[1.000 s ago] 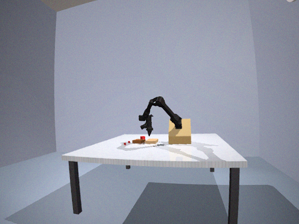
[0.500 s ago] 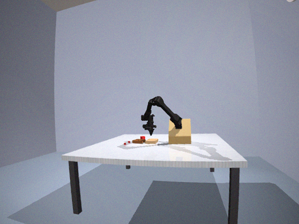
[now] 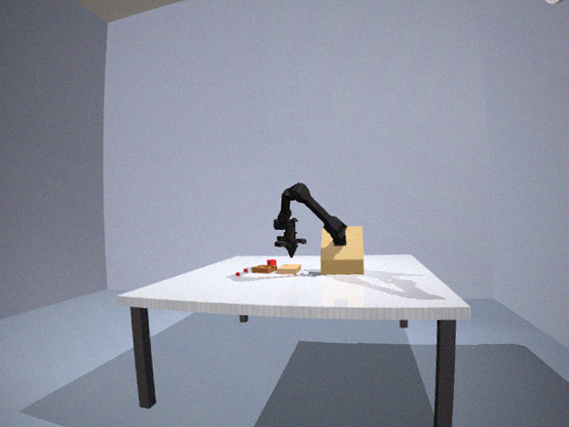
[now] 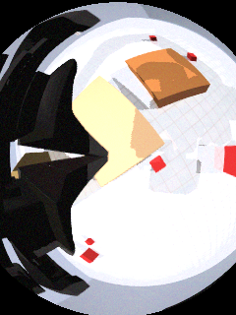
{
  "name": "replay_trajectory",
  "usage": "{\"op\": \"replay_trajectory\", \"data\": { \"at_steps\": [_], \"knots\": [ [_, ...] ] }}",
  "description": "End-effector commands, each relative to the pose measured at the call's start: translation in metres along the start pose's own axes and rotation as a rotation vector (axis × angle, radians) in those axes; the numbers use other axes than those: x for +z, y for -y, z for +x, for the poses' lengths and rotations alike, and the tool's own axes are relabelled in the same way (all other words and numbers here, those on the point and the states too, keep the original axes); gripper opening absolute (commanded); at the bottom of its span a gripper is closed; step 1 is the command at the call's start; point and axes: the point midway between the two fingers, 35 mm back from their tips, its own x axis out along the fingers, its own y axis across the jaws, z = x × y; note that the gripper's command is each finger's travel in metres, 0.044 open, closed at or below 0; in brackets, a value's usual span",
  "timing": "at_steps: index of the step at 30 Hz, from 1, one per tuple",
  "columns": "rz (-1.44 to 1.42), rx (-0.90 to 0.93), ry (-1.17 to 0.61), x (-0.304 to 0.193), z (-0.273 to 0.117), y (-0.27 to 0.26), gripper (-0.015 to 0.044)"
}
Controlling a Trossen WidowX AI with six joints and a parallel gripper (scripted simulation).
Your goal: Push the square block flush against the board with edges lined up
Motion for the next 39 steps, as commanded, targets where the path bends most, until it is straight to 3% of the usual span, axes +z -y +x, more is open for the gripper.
{"op": "replay_trajectory", "data": {
  "at_steps": [1,23,28,32,39],
  "knots": [
    [0.116,-0.002,0.0,0.001,0.001,0.009,0.0],
    [0.866,0.009,-0.028,0.004,0.006,0.06,0.0],
    [0.884,0.009,-0.029,0.004,0.01,0.061,0.0],
    [0.889,0.011,-0.033,0.002,0.059,0.06,0.0],
    [0.889,0.011,-0.033,0.0,0.062,0.058,0.0]
  ]
}}
